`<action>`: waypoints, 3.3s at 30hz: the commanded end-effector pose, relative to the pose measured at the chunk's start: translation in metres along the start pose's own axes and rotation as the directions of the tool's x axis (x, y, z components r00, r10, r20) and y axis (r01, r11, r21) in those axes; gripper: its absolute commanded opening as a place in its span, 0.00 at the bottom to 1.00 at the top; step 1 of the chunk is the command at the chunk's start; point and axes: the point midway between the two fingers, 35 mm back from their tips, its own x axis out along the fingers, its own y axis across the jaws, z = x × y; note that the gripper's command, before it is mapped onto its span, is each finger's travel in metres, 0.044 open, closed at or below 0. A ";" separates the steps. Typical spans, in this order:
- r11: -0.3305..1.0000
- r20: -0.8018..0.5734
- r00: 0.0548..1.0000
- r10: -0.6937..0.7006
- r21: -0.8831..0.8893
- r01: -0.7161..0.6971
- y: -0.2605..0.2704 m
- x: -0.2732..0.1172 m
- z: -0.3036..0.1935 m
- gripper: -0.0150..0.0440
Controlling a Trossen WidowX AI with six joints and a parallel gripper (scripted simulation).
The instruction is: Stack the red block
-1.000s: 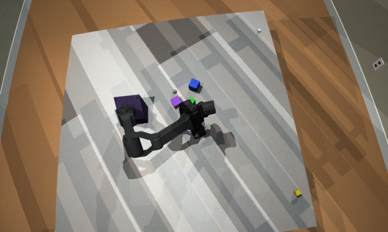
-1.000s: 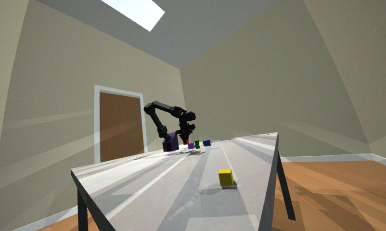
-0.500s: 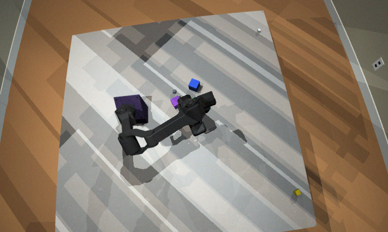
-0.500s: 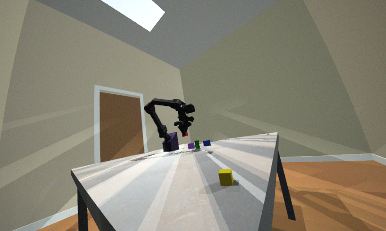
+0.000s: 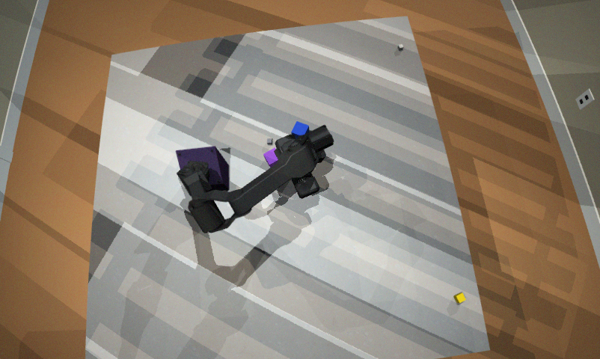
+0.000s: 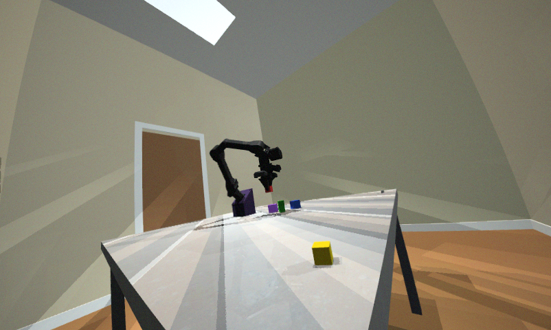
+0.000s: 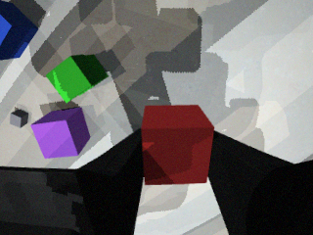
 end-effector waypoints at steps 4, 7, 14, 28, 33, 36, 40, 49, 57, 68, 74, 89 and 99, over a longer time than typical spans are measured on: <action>1.000 -0.003 1.000 0.007 -0.004 -0.007 0.052 0.001 0.017 0.25; 1.000 -0.004 1.000 0.005 -0.004 -0.005 0.073 0.002 0.022 0.25; 1.000 -0.005 1.000 0.002 -0.003 -0.002 0.090 0.002 0.025 0.25; 1.000 -0.005 1.000 0.001 -0.003 -0.001 0.090 0.040 0.025 0.25; 1.000 -0.006 1.000 0.000 -0.003 0.000 0.090 0.057 0.024 0.25; 1.000 -0.006 1.000 0.000 -0.003 0.000 0.090 0.057 0.024 0.25; 1.000 -0.006 1.000 0.000 -0.003 0.000 0.090 0.057 0.024 0.25; 1.000 -0.006 1.000 0.000 -0.003 0.000 0.090 0.057 0.024 0.25; 1.000 -0.006 1.000 0.000 -0.003 0.000 0.090 0.058 0.024 0.25; 1.000 -0.006 1.000 0.000 -0.003 0.000 0.090 0.055 0.024 0.25; 1.000 -0.006 1.000 0.005 0.001 -0.005 0.090 0.058 0.024 0.52; 1.000 -0.006 1.000 0.005 0.001 -0.005 0.090 0.058 0.024 1.00; 1.000 -0.006 1.000 0.005 0.001 -0.005 0.090 0.058 0.024 1.00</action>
